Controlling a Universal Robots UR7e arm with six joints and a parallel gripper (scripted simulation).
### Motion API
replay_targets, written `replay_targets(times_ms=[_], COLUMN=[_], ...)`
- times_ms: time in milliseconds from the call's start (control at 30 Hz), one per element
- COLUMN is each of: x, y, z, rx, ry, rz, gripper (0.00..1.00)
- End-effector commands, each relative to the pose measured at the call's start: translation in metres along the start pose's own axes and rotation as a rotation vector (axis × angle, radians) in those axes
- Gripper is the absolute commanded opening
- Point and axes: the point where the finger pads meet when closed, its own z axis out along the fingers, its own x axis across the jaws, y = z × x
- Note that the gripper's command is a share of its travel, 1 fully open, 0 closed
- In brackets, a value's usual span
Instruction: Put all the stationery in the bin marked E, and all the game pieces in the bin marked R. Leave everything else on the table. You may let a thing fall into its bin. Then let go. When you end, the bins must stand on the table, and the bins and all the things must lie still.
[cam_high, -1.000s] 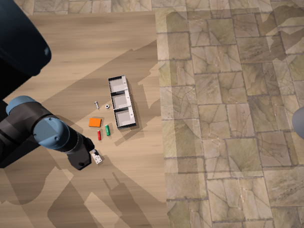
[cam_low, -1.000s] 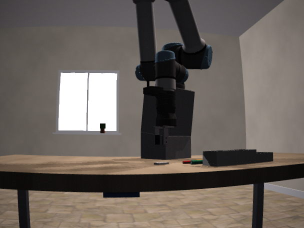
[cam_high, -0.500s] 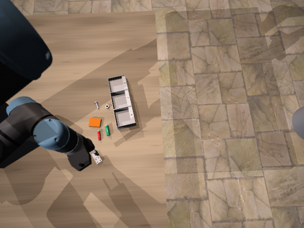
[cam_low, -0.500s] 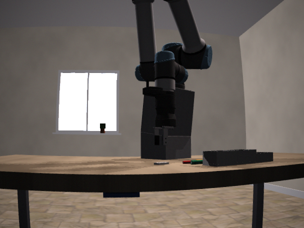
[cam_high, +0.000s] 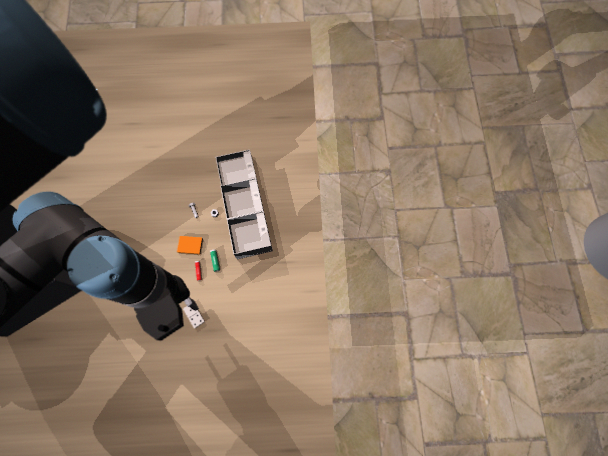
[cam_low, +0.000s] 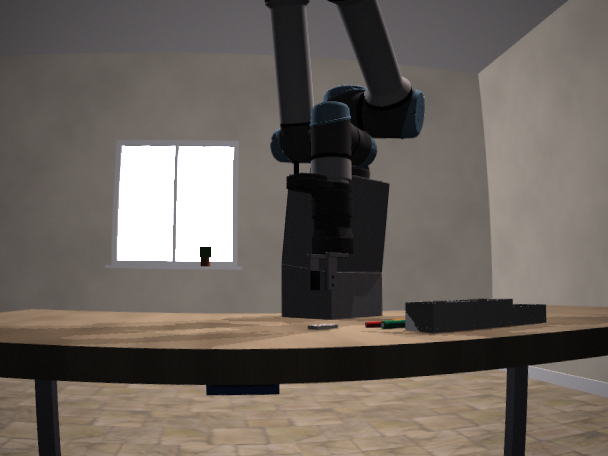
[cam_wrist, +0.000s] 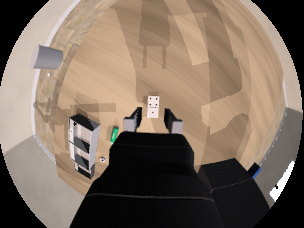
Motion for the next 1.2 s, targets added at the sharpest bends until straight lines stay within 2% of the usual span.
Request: replay_targets(times_ms=[0,367,433,533,1167], x=[0.000,0.000,0.000,0.000,0.000], y=[0.000,0.000,0.000,0.000,0.000], z=[0.000,0.044,0.044,0.055,0.067], rx=[0.001,0.001,0.001,0.001,0.001], ry=[0.000,0.000,0.000,0.000,0.000], rz=[0.000,0.000,0.000,0.000,0.000], gripper=[0.79,0.79,0.79,0.79,0.79])
